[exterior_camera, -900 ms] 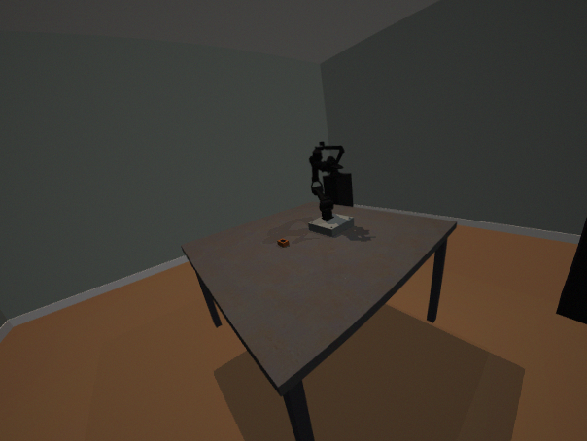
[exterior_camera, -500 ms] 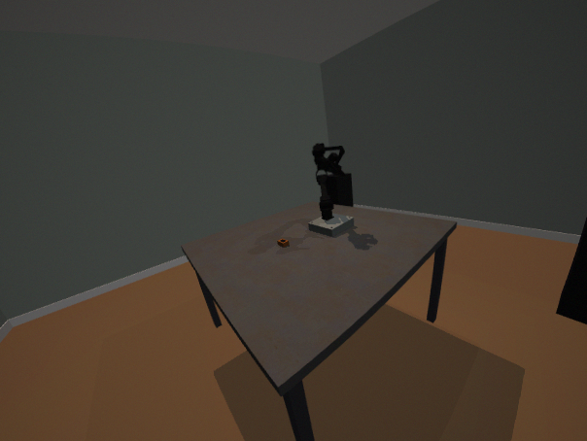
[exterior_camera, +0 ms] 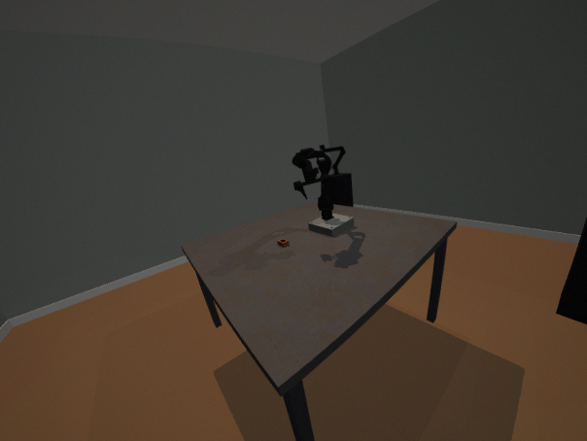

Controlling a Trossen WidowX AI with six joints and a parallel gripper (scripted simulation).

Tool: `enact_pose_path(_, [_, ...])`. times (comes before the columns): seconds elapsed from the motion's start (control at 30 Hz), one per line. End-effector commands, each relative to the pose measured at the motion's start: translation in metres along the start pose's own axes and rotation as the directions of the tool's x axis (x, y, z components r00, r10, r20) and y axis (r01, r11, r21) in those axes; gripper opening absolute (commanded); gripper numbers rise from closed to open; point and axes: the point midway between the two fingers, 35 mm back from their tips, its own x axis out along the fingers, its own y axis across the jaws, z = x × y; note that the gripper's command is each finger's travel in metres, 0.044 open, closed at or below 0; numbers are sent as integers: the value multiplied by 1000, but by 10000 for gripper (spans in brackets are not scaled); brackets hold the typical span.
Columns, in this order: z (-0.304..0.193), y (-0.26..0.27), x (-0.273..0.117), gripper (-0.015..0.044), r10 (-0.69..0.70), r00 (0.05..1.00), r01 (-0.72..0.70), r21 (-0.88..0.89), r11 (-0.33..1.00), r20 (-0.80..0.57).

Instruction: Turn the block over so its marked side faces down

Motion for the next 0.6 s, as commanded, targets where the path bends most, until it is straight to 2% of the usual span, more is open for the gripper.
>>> enact_pose_path(0.0, [-6,-61,28,440,-82,989,108,230,967,-122])
enact_pose_path(0.17, [-34,-135,60,440,-139,950,261,468,844,-279])
enact_pose_path(0.37, [-93,-212,94,440,-139,877,441,654,615,-461])
enact_pose_path(0.43, [-109,-223,99,440,-130,860,472,675,567,-493])
enact_pose_path(0.57, [-114,-225,100,440,-127,856,480,680,554,-501])
